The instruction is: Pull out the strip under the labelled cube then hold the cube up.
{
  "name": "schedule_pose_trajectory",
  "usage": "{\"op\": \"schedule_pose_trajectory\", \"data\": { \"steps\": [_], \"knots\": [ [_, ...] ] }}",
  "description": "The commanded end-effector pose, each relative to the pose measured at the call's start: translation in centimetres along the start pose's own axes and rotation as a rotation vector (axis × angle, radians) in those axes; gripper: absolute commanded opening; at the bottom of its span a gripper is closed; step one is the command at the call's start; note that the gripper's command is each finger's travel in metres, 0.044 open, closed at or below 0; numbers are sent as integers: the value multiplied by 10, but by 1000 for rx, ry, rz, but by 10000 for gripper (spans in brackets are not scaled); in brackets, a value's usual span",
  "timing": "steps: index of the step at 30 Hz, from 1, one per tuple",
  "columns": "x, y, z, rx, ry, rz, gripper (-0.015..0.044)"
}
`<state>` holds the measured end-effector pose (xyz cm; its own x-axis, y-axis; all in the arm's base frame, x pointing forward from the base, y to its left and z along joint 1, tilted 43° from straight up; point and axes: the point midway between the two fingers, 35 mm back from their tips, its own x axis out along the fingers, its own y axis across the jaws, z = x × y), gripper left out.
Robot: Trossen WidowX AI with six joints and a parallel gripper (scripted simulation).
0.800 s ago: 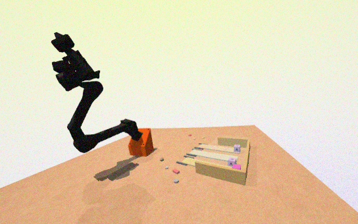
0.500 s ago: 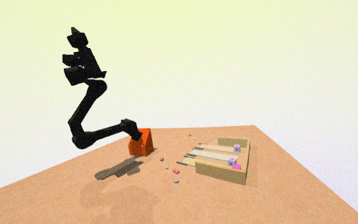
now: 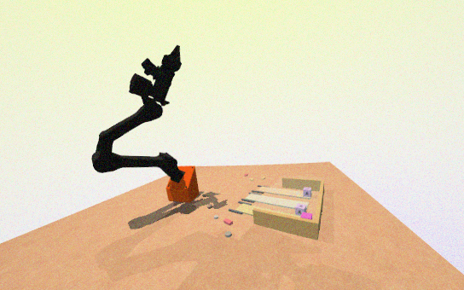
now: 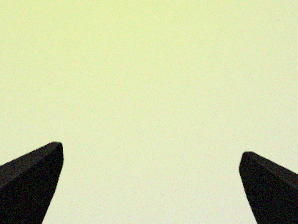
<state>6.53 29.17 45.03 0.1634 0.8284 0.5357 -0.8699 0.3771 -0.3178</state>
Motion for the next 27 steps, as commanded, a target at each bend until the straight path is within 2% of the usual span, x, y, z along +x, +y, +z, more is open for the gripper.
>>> {"op": "schedule_pose_trajectory", "data": {
  "steps": [1, 6, 12, 20, 27],
  "knots": [
    [-4, -16, -77, -16, 245, -122, 400],
    [-26, -37, -150, -54, 488, -260, 400],
    [-75, -65, -226, -127, 783, -435, 400],
    [-173, -100, -298, -279, 1185, -676, 400],
    [-270, -120, -321, -465, 1524, -860, 400]
  ]
}}
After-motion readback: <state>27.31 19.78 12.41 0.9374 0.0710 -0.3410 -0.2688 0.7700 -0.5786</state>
